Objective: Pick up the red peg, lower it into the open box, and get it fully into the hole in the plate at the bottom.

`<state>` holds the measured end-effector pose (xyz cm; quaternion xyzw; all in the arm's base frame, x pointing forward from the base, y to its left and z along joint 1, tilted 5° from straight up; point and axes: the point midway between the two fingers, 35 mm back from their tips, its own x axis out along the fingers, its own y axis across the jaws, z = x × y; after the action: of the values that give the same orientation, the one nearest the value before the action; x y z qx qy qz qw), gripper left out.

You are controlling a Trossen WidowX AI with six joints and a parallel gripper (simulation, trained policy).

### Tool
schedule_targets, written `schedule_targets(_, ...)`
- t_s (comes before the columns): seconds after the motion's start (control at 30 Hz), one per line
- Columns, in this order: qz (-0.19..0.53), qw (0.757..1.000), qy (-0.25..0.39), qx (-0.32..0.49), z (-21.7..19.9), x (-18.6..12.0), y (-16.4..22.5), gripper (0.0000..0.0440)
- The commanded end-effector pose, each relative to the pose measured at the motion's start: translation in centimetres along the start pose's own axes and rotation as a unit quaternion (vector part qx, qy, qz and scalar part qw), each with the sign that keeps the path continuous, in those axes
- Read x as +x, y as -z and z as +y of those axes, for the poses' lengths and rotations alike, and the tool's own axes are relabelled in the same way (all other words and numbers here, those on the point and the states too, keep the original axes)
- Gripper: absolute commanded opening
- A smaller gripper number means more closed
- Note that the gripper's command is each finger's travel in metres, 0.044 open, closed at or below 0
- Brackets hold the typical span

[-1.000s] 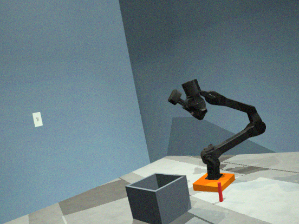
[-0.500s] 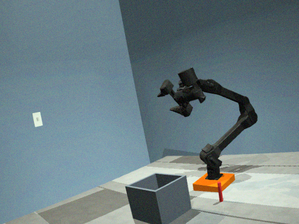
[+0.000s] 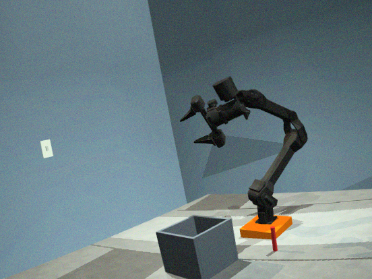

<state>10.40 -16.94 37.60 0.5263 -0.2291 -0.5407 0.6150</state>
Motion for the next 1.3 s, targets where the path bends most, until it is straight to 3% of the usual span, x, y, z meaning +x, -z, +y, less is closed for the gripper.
schedule_targets(0.0,0.064,0.998,0.000,0.019,1.1,0.1,2.6,0.0440)
schedule_targets(0.53,0.269,0.960,0.049,0.061,2.3,-1.5,12.2,0.0440)
schedule_targets(1.27,0.465,0.868,0.176,0.016,-0.5,-7.1,23.0,0.0440)
